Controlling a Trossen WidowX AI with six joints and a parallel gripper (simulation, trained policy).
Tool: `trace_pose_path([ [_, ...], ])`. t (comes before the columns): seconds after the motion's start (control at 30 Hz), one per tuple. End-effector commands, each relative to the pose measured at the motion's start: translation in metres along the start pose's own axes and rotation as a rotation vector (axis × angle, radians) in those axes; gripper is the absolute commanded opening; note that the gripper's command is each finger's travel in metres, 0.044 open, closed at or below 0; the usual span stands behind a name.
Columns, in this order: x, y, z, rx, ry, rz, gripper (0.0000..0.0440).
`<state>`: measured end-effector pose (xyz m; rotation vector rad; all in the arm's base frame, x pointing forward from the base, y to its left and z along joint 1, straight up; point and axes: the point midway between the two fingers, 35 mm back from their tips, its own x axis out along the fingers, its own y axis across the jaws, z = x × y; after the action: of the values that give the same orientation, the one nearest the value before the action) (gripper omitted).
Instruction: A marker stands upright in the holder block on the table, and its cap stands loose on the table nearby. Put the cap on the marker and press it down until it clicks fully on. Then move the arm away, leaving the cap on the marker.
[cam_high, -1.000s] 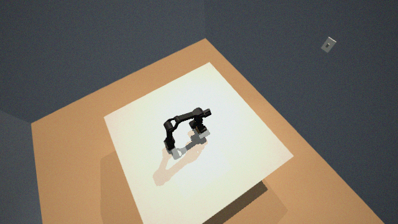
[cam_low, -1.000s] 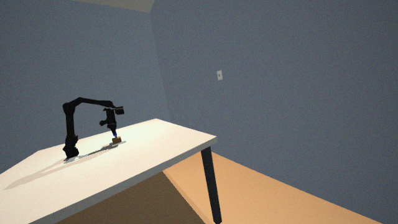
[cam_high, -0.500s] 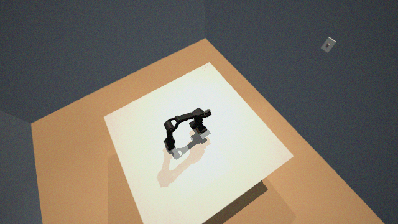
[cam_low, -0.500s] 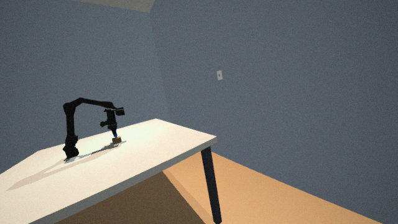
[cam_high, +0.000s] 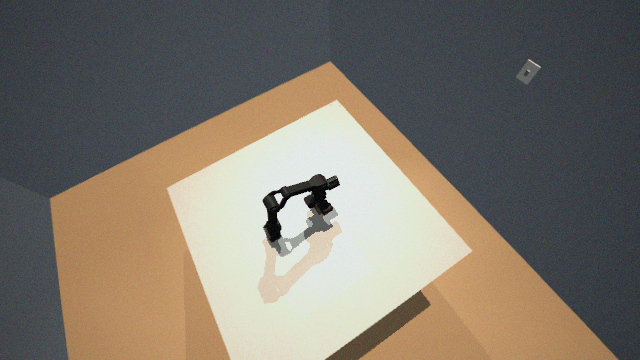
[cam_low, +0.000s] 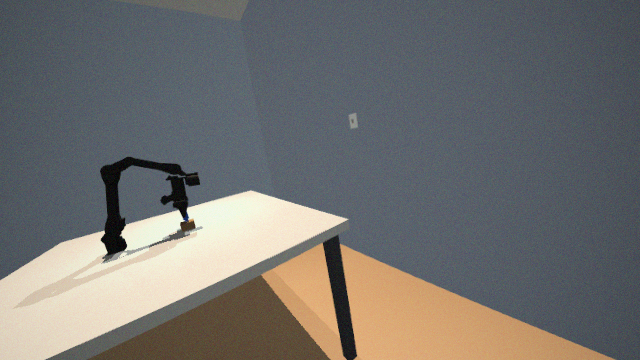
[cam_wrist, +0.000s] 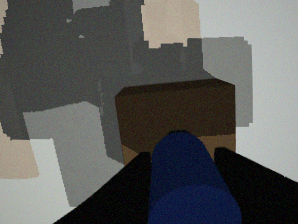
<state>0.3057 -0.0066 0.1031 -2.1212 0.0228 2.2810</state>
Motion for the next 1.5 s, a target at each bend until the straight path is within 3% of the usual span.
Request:
trace_pose_path([
  [0.0, 0.017, 0.007, 0.006, 0.007, -0.049, 0.023, 0.0106],
  [0.67, 0.017, 0.008, 0.006, 0.009, -0.046, 0.028, 0.0142],
  [0.83, 0.015, 0.005, 0.015, 0.008, -0.062, 0.01, 0.0201],
  [1.13, 0.004, 0.002, 0.023, 0.006, -0.029, -0.003, 0.0429],
  [1.47, -0.031, 0.002, 0.02, 0.008, 0.071, -0.012, 0.044],
])
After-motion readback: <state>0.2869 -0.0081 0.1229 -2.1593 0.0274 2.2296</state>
